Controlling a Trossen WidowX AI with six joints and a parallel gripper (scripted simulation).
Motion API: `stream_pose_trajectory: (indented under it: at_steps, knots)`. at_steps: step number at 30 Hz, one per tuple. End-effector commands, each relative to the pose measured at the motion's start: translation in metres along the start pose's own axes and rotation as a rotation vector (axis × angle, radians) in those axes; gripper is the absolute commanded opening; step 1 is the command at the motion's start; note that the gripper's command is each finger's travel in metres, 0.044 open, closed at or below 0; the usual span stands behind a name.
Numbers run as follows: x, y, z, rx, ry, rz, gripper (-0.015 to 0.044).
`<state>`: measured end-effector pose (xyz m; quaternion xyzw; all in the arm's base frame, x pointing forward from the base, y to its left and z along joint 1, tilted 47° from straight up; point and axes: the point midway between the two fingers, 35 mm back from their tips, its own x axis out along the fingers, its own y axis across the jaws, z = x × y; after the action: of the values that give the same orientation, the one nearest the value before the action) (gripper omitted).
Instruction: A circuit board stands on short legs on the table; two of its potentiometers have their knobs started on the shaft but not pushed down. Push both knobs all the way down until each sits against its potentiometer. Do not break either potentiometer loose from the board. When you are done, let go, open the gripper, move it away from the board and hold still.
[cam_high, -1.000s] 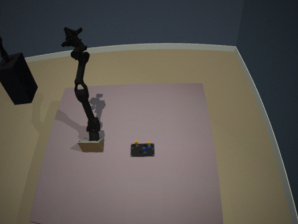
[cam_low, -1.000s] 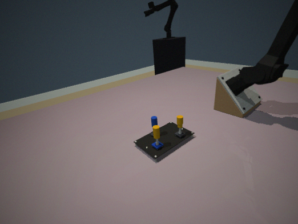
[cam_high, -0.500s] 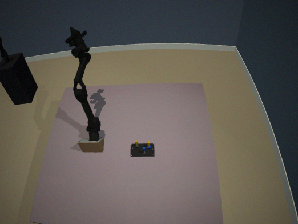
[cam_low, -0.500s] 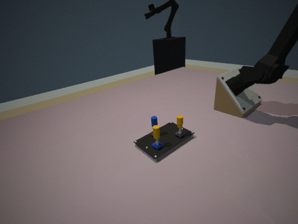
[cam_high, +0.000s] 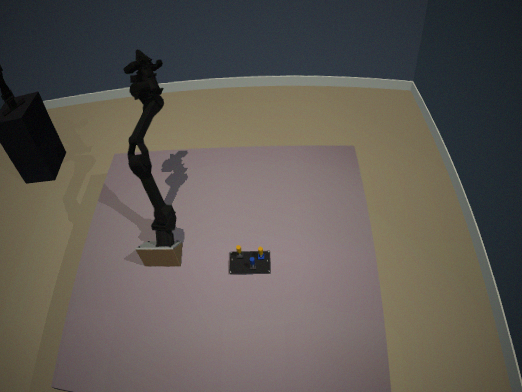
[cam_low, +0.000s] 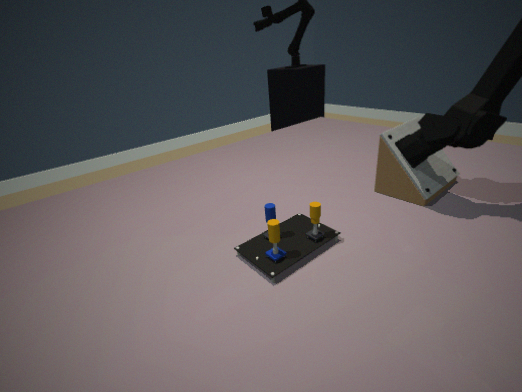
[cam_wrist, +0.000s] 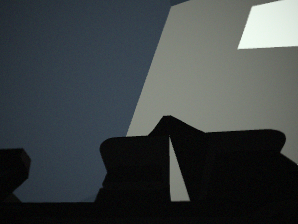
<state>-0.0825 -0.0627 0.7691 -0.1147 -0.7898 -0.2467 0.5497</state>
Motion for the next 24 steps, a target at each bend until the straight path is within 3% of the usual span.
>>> stream_pose_trajectory:
  at_steps: [1, 16, 24]
  knots:
    - [-0.004, 0.029, 0.003, 0.027, -0.005, 0.076, 0.0]
    - [-0.041, 0.145, 0.005, 0.117, -0.003, 0.418, 0.0]
    - [-0.055, 0.166, -0.004, 0.035, 0.016, 0.475, 0.0]
